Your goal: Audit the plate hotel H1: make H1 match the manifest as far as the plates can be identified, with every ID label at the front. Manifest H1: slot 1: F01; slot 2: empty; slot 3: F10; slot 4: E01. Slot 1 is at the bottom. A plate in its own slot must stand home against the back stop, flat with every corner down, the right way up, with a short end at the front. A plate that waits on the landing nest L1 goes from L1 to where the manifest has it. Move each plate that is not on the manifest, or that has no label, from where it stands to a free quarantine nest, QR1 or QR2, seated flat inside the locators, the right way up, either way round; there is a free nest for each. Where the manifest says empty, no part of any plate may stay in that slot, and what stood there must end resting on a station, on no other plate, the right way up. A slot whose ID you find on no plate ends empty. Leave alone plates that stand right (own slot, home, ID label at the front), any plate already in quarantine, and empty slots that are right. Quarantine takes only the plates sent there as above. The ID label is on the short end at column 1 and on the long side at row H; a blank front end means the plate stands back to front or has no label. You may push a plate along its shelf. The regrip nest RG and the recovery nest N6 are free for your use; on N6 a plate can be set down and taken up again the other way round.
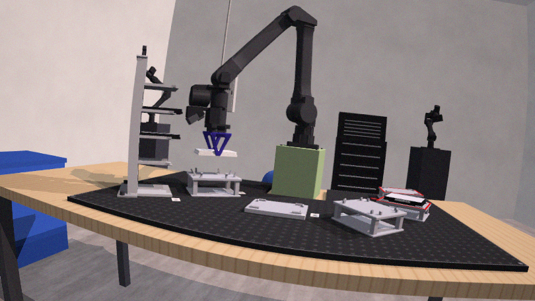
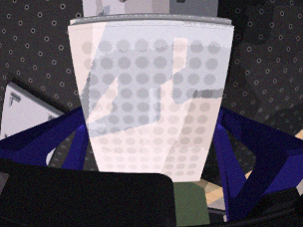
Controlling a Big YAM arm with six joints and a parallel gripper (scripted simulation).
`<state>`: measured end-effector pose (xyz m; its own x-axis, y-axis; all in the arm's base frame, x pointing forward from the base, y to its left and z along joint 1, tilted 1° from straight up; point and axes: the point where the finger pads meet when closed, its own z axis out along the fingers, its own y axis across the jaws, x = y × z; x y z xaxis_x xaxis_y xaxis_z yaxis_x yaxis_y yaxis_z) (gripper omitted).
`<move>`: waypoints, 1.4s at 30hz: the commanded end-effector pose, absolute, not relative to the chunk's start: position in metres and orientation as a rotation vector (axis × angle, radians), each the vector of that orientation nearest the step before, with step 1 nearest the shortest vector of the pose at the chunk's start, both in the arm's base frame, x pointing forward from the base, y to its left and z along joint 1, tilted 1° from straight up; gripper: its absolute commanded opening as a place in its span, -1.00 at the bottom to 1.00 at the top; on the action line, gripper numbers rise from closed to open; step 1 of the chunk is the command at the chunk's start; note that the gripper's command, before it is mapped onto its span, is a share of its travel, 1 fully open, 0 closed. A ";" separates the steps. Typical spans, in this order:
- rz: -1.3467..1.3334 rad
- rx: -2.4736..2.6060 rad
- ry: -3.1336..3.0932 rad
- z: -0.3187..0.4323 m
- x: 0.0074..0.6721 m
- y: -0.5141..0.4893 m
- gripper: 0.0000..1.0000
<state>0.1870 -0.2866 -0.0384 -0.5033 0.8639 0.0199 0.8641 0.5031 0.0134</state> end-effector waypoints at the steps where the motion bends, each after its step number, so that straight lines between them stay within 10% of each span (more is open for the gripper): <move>1: 0.020 -1.588 -2.775 -0.022 0.206 -0.311 0.72; 42: -0.022 -1.566 -2.727 -0.061 0.192 -0.287 0.72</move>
<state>0.1878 -0.2875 -0.0581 -0.5039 0.8637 0.0137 0.8638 0.5037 0.0137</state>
